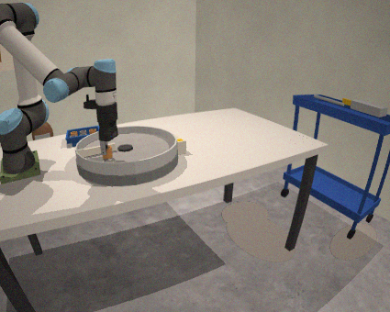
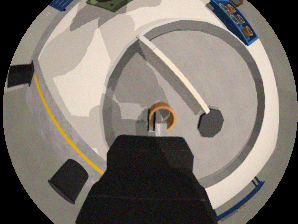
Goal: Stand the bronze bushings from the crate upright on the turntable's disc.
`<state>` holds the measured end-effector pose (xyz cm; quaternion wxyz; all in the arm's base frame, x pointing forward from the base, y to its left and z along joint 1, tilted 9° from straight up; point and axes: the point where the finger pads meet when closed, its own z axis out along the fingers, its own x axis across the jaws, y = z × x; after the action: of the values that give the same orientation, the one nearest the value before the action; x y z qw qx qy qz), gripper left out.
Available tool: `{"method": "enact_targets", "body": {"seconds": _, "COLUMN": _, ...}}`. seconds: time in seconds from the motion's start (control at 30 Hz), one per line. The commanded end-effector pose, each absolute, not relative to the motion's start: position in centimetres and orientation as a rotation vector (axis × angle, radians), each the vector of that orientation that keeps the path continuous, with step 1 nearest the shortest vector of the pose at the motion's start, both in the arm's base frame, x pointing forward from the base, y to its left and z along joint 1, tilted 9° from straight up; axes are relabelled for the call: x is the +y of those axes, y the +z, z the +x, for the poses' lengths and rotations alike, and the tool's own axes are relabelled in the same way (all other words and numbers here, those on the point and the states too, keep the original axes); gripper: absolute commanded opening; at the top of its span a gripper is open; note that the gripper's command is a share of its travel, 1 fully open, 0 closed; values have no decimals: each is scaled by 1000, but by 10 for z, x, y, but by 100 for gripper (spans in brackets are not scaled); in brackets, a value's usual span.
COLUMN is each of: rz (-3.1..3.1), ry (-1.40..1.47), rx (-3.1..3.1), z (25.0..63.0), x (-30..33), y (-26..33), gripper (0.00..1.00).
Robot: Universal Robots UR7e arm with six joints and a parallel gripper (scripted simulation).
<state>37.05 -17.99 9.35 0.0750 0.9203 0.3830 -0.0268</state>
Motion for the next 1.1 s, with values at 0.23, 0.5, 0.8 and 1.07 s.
{"method": "enact_targets", "body": {"seconds": 0.23, "rz": 2760, "ry": -79, "rx": 1149, "z": 371, "x": -180, "y": 93, "gripper": 0}}
{"method": "enact_targets", "body": {"seconds": 0.5, "rz": 2760, "ry": -79, "rx": 1149, "z": 371, "x": -180, "y": 92, "gripper": 0}}
{"method": "enact_targets", "body": {"seconds": 0.8, "rz": 2760, "ry": -79, "rx": 1149, "z": 371, "x": -181, "y": 89, "gripper": 0}}
{"method": "enact_targets", "body": {"seconds": 1.07, "rz": 2760, "ry": -79, "rx": 1149, "z": 371, "x": -181, "y": 88, "gripper": 0}}
